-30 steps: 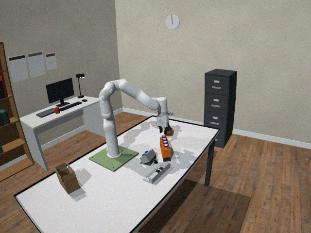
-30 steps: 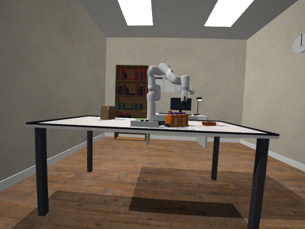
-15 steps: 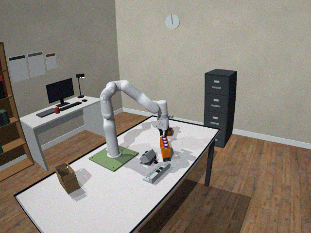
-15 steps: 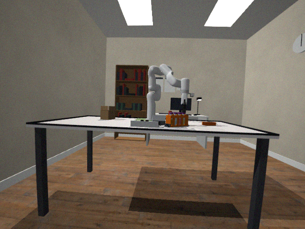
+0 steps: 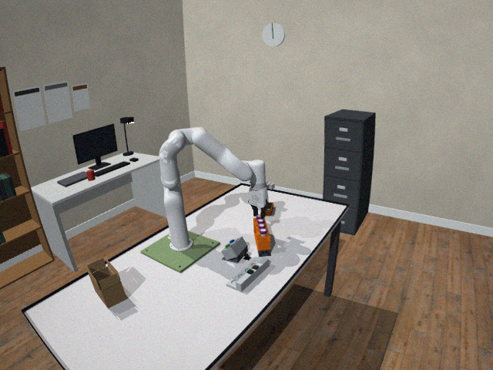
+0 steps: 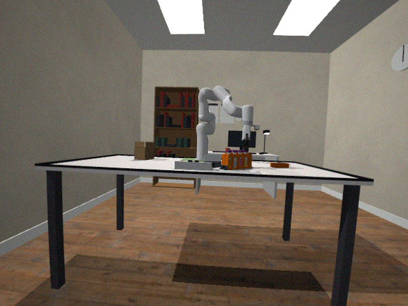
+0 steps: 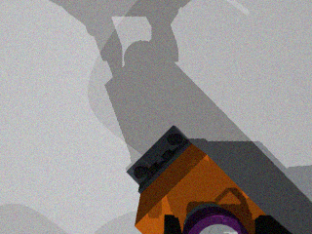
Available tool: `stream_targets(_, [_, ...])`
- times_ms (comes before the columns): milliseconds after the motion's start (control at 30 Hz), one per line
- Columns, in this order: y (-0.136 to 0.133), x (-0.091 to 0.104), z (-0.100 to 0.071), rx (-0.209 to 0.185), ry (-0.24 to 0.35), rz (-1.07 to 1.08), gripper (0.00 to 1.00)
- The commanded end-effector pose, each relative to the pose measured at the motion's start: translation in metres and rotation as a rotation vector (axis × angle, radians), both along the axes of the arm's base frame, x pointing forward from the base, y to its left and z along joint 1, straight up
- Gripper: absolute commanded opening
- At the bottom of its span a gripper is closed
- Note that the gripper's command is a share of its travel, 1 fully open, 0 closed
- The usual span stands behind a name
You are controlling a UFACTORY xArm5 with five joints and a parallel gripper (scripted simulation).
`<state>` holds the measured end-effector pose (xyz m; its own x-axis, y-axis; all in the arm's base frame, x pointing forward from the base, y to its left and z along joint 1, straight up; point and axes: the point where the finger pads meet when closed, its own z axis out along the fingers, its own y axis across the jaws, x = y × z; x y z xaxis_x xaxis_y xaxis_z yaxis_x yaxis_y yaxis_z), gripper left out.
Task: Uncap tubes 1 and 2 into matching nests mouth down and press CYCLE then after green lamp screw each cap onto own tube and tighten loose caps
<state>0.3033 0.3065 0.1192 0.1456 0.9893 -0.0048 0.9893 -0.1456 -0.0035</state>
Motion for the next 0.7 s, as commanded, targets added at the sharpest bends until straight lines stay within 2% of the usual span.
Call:
stream_targets(0, [0.0009,0.0009,-0.0016,-0.001,-0.007,0.000,0.46])
stream_targets(433, [0.0008,0.0009,-0.0051,-0.001,-0.006,0.000,0.46])
stream_targets(467, [0.0008,0.0009,-0.0051,-0.001,-0.006,0.000,0.00])
stream_targets(667, [0.0008,0.0009,-0.0051,-0.001,-0.006,0.000,0.00])
